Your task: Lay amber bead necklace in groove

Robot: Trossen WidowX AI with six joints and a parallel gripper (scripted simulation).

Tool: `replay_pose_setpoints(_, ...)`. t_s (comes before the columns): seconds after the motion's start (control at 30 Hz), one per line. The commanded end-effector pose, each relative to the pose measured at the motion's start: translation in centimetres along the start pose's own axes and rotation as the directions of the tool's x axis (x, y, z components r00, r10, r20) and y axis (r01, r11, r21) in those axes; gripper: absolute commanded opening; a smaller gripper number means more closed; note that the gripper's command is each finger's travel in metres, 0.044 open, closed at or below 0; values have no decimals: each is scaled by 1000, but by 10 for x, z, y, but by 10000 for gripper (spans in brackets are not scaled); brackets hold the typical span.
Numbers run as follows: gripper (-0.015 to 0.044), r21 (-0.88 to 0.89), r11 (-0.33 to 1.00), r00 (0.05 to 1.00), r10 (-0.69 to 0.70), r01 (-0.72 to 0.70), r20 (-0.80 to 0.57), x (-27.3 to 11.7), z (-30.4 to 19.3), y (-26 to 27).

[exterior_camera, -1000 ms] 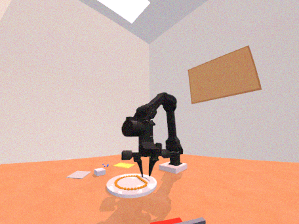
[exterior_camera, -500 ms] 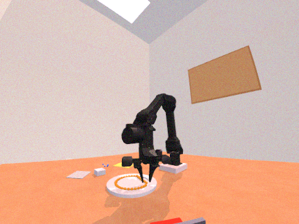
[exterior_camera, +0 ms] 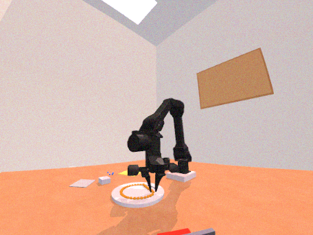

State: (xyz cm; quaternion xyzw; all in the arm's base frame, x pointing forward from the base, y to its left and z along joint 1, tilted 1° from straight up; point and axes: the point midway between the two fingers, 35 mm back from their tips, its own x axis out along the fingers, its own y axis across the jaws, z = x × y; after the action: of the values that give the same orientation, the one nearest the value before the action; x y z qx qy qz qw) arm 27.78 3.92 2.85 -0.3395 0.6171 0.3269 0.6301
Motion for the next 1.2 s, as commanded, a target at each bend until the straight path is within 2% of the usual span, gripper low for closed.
replay_pose_setpoints(0.0,0,0,1000,1000,0,0,0,0,0,0)
replay_pose_setpoints(1.17,0,-4,1000,1000,-1,1,1,-5,0,0)
